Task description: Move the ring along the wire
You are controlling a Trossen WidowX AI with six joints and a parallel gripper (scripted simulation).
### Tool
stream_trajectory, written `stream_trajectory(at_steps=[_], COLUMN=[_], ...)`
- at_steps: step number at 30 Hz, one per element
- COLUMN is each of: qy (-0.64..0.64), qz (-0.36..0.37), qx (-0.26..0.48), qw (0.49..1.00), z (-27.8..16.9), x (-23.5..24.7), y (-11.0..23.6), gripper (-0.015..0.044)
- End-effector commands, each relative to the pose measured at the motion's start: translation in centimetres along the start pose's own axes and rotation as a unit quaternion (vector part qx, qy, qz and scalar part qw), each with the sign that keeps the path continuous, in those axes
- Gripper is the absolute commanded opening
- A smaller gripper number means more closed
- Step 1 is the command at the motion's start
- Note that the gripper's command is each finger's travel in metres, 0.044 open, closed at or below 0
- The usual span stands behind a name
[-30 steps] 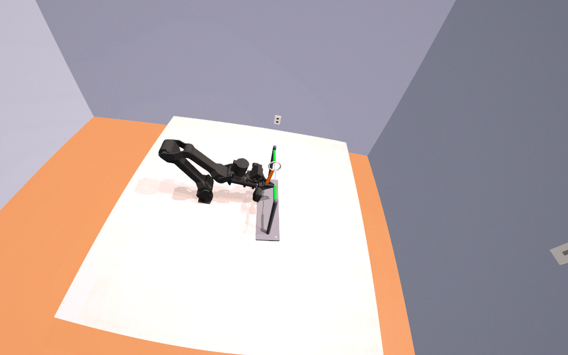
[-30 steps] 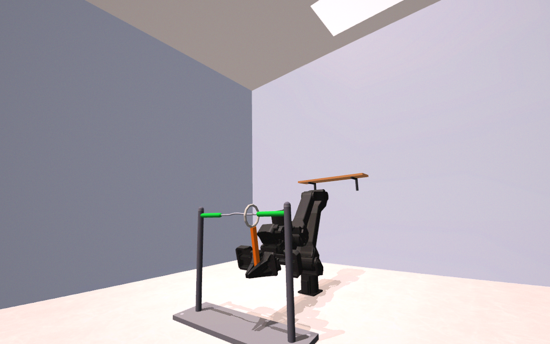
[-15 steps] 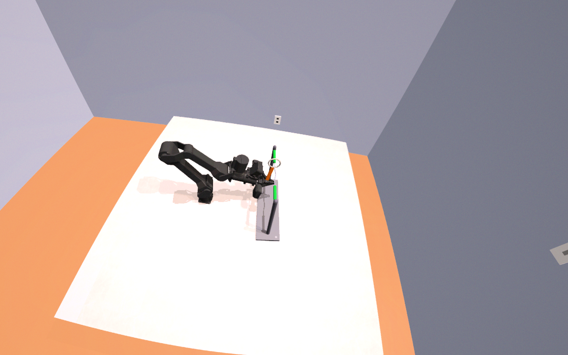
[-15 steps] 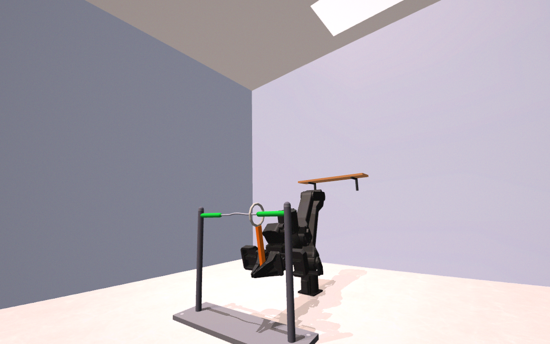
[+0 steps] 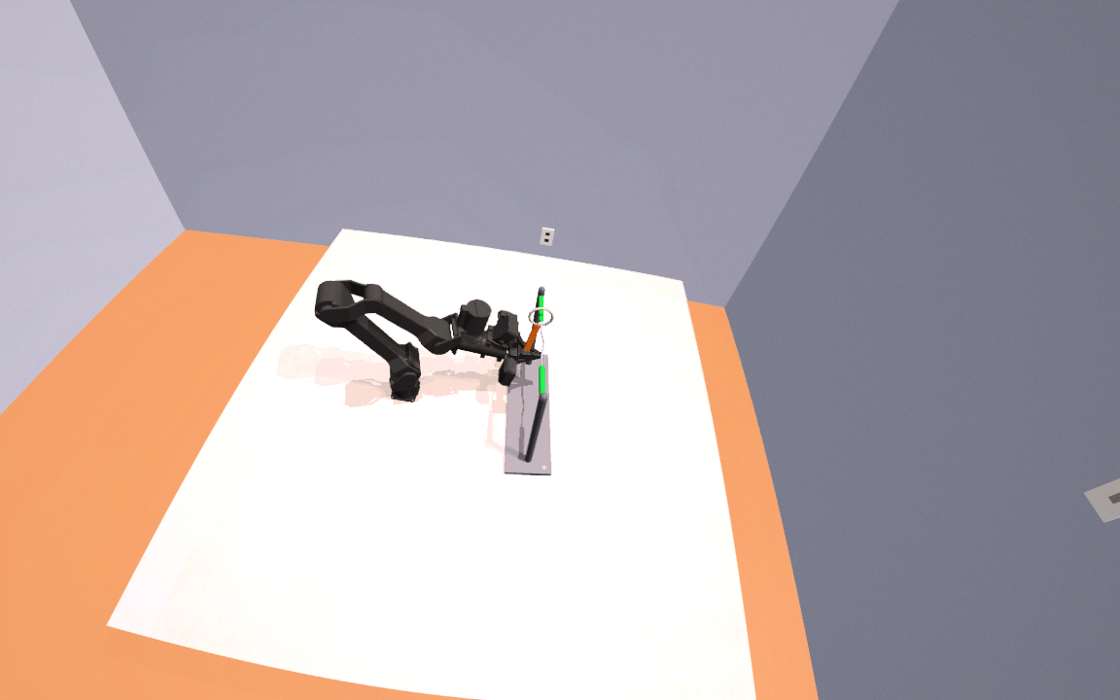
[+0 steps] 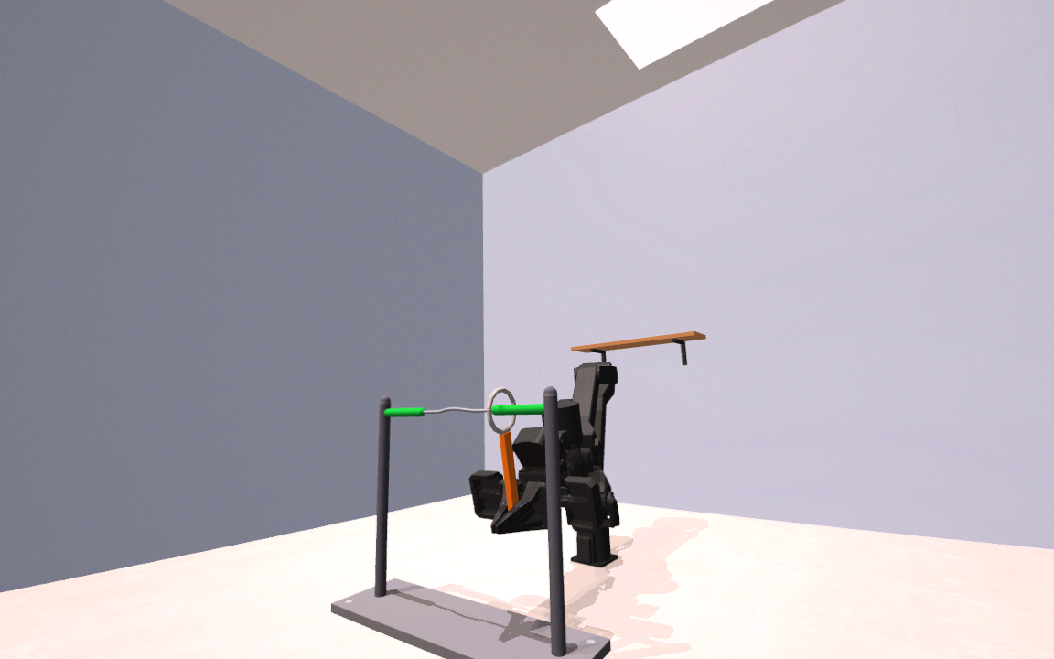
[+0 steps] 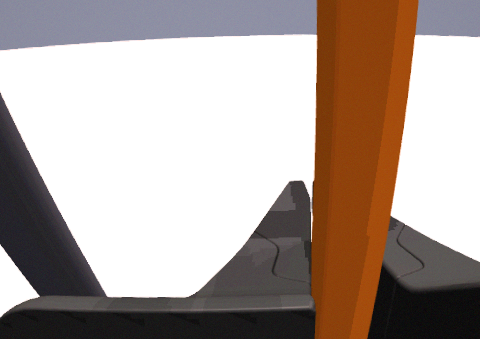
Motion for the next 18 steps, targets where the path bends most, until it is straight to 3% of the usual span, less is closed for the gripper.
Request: stream_trajectory(at_steps=[1,18], qy=[-0.002,-0.002], qz=[-0.001,-0.001], qx=[-0.001,-0.001], qw=[1.000,1.000], z=[0.1,-1.6], x=[0.4,0.7], y=[-0.1,-0.5], gripper=[-0.0150,-0.0150])
Point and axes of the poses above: the point midway between the two fingers, 35 mm back from their tips, its own y axis back along the fingers, its own x axis across the jaws, z = x × y, the point moved 5 cm from there along y, back along the fingers, and after that the axes turned 4 degrees about y, right-handed, at the moved point
